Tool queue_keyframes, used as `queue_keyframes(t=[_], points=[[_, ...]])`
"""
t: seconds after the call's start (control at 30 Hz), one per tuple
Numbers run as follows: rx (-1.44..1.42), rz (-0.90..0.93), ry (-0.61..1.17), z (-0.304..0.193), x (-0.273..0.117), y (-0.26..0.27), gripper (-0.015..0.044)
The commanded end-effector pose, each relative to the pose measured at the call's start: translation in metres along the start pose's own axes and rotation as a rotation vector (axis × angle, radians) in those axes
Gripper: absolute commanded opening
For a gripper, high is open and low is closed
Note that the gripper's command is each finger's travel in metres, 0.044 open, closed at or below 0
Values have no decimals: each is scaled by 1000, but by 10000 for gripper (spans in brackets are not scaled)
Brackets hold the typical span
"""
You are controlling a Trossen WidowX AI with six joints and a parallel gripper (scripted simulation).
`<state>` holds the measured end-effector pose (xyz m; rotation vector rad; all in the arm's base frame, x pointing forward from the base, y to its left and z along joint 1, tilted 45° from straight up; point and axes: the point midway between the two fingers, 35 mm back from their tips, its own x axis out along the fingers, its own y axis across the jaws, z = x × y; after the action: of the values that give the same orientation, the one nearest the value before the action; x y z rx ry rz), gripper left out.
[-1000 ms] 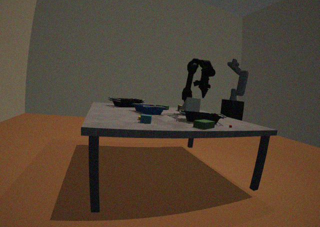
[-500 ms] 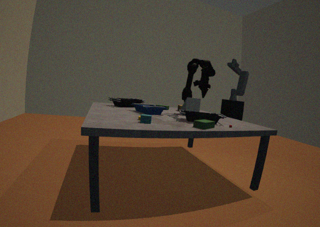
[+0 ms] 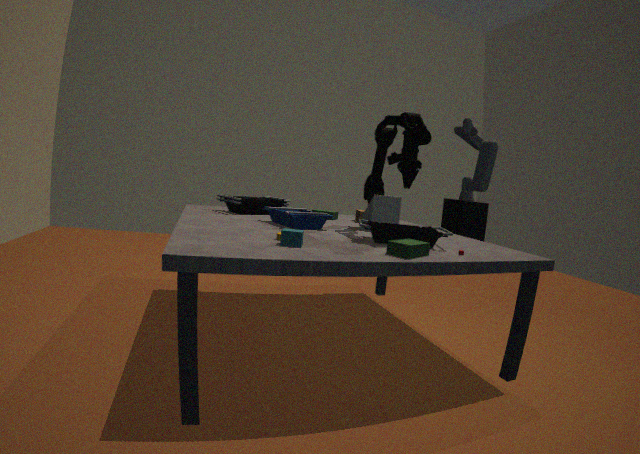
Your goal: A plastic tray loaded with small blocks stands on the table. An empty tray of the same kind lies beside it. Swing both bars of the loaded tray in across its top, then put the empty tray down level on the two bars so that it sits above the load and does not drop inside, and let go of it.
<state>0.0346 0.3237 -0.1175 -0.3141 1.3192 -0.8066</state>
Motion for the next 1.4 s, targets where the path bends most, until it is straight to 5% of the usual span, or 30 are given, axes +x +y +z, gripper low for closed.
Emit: queue_keyframes(t=[0.0, 0.07, 0.5, 1.37], points=[[0, 18, 7, 0, -31, -2, 394], [0, 6, 2, -1, -3, -1, 440], [5, -6, 4, -1, 100, -50, 440], [5, -7, 4, -1, 191, -54, 440]])
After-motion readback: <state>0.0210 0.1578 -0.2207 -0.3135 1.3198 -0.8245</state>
